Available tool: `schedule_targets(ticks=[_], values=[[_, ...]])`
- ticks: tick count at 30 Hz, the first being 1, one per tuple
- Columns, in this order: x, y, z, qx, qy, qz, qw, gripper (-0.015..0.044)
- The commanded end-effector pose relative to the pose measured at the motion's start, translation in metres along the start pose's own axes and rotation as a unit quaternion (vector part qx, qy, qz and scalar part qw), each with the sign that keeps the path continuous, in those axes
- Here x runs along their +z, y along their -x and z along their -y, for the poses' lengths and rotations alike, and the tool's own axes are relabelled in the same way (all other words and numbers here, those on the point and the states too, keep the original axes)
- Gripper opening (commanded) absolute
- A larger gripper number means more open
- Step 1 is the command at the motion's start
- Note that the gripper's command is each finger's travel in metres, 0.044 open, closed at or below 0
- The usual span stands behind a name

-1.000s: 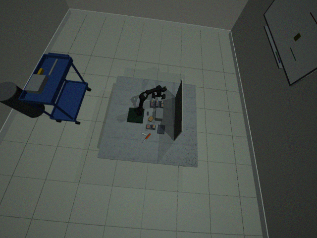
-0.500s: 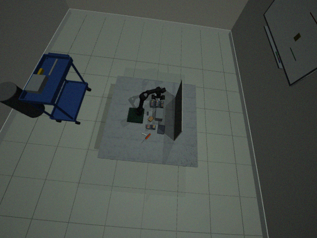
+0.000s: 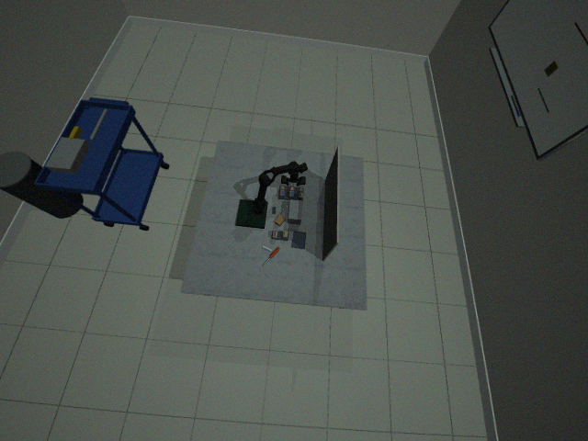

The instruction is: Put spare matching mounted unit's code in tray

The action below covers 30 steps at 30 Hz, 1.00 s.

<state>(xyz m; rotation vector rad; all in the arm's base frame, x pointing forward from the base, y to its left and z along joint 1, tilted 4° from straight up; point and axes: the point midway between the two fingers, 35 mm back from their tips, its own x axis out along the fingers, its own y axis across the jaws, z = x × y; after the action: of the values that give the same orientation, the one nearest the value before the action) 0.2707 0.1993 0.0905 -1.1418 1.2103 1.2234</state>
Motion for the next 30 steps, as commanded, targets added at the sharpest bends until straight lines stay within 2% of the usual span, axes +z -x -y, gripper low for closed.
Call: schedule_targets(ticks=[1,30], values=[[0.001,-0.008,0.0,0.003,-0.002,0.001,1.0,0.03],[0.001,-0.056,-0.001,0.003,-0.002,0.001,1.0,0.03]])
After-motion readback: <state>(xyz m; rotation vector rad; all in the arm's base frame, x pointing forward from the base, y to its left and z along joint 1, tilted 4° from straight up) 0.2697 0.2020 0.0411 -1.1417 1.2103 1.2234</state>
